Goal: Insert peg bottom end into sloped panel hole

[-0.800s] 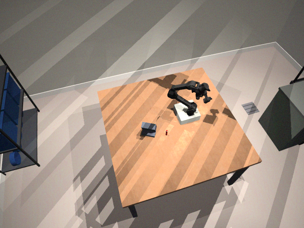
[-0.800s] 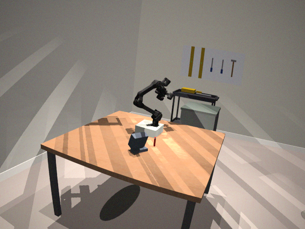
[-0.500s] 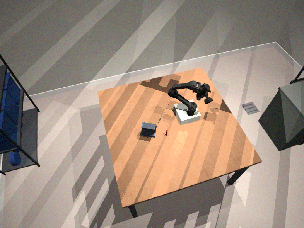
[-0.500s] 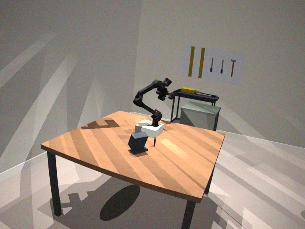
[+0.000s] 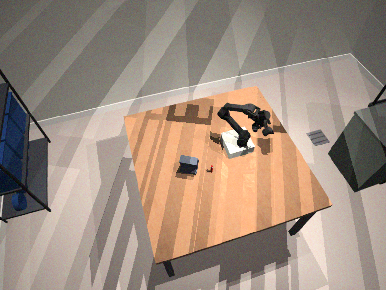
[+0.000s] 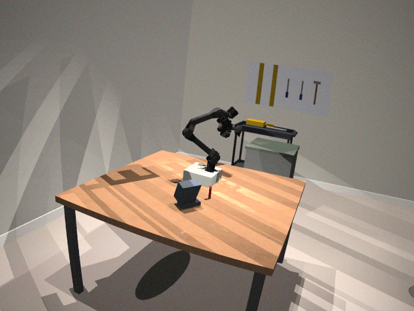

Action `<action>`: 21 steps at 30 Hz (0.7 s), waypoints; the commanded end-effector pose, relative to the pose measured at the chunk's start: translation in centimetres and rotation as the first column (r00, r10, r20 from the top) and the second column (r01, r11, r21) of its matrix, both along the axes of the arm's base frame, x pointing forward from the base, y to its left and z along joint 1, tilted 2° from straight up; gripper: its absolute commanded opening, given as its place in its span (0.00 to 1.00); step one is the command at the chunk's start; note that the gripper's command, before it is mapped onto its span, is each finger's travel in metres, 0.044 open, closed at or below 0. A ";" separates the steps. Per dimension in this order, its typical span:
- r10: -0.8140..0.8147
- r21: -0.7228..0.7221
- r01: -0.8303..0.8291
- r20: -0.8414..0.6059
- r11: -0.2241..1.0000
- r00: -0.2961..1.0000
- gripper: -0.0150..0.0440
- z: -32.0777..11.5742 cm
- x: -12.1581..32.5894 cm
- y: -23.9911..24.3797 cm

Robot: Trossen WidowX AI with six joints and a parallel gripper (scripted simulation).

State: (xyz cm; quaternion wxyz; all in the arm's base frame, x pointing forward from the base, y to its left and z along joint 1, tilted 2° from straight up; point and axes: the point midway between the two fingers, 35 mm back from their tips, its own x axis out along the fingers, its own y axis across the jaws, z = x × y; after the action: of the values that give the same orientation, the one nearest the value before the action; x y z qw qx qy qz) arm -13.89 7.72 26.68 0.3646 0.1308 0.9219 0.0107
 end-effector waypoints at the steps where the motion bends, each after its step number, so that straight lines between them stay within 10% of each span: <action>1: -0.009 0.043 0.007 0.036 0.999 0.999 1.00 -0.1 0.1 1.2; 21: -0.054 0.197 0.008 0.231 0.980 0.971 1.00 -1.4 2.3 7.1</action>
State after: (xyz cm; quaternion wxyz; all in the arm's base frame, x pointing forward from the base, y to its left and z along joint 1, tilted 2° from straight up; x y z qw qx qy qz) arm -11.97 13.95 25.37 0.4443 0.1745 0.8732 0.0986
